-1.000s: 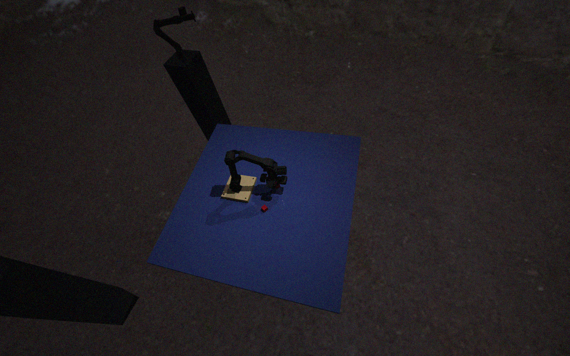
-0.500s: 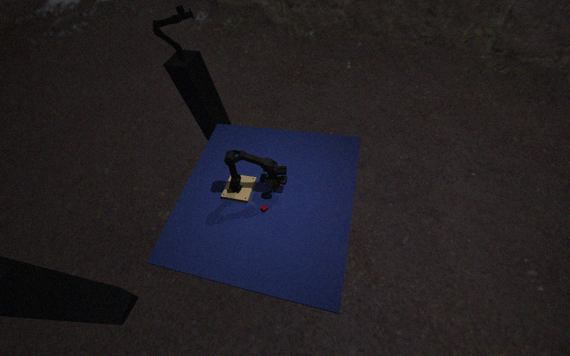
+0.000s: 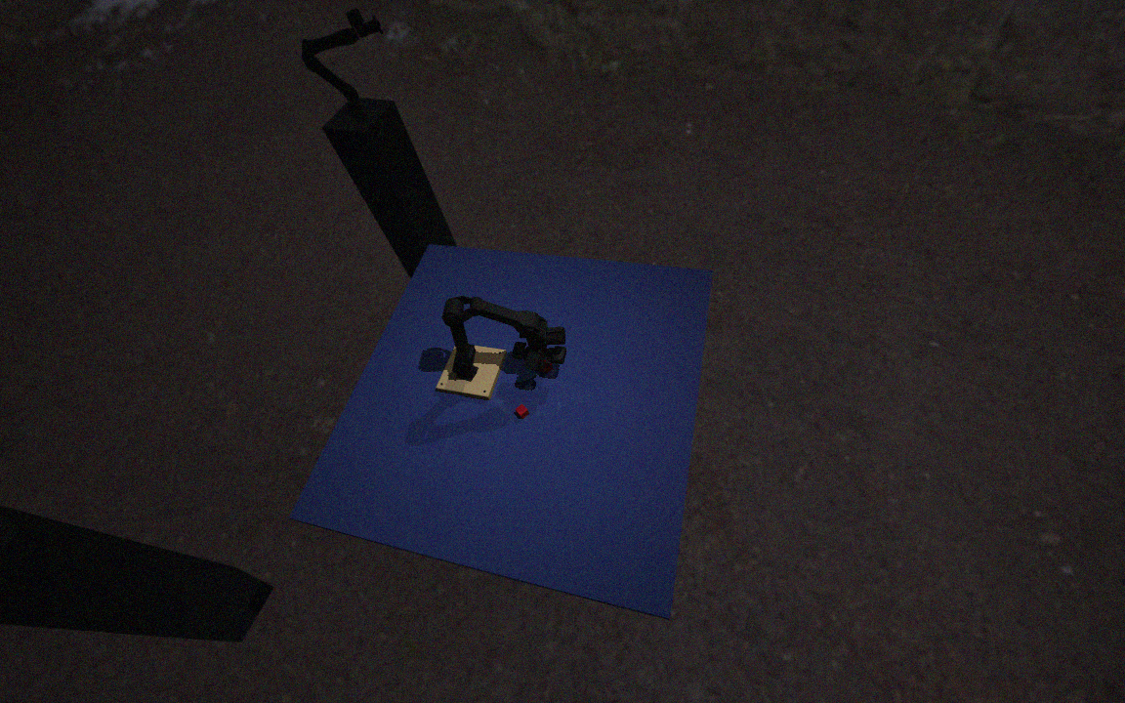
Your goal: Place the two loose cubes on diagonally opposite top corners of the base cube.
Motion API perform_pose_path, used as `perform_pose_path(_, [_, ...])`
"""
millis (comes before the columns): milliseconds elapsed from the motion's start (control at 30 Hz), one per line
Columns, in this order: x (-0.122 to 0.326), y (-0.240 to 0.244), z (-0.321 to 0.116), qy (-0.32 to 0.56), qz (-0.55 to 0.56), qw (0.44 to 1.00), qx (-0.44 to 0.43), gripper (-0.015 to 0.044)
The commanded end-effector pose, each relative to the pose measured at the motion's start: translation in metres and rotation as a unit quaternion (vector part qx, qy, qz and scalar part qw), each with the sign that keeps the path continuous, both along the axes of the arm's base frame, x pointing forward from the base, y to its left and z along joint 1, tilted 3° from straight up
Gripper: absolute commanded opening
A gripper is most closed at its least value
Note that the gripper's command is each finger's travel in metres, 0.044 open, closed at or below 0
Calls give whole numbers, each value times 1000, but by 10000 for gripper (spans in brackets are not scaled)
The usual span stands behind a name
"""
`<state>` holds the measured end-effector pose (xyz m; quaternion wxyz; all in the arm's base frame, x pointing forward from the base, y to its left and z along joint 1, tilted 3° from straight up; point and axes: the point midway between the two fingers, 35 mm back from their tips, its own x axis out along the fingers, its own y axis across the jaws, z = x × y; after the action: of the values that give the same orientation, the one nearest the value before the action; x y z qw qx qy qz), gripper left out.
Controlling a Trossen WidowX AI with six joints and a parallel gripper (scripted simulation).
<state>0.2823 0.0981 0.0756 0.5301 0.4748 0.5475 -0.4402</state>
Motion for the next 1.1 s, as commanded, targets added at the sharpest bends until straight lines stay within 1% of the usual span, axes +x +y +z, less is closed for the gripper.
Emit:
perform_pose_path(0, [1, 0, 8, -4, 0, 1000, 1, 205])
perform_pose_path(567, [1, -1, 25, -5, 0, 1000, 1, 205])
perform_pose_path(600, [0, -2, 22, -2, 2, 1000, 1, 231])
perform_pose_path(633, [1, -3, 22, -3, 13, 1000, 0, 258])
perform_pose_path(667, [2, -6, 23, -4, 31, 1000, 0, 265])
perform_pose_path(867, [6, -26, 27, -11, 161, 987, -3, 265])
perform_pose_path(1067, [8, -46, 31, -18, 288, 958, -6, 265])
